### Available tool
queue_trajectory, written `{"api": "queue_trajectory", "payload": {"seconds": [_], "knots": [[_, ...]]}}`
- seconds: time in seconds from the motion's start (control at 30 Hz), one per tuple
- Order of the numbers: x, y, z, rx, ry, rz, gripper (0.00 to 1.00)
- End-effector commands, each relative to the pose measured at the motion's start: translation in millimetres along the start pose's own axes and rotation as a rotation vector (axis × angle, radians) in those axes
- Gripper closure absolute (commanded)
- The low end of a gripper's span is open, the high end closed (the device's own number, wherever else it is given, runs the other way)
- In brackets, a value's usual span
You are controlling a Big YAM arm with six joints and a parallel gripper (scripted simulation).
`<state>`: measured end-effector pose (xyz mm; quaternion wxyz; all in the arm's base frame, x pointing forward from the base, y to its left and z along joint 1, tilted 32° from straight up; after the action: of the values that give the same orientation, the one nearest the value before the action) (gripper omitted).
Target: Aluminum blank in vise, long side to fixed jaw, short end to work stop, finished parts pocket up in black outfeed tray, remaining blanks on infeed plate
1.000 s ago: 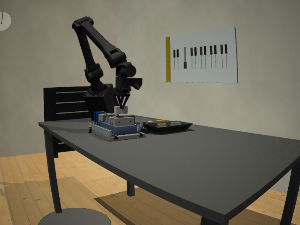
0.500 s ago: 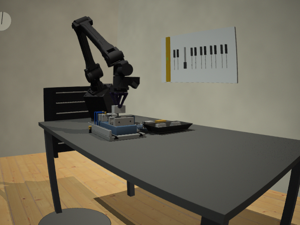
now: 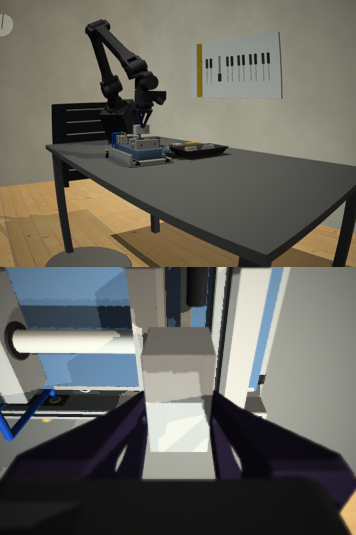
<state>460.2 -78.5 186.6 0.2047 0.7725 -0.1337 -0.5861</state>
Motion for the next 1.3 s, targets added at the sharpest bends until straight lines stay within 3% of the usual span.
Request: {"api": "queue_trajectory", "payload": {"seconds": [0.0,1.27], "knots": [[-20.7,4.4,-21.9,-0.006,0.051,0.003,1.00],[-22.2,3.7,-31.5,0.002,0.035,0.001,1.00]]}}
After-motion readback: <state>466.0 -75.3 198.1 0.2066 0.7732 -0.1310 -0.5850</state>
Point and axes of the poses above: the point where the finger pads meet when closed, its own x axis out along the fingers, its own z axis across the jaws, y = z × x, the point moved 6 cm from there along -x, back along the fingers, and after that the axes turned 11 degrees about -x, right-handed, at the moved point
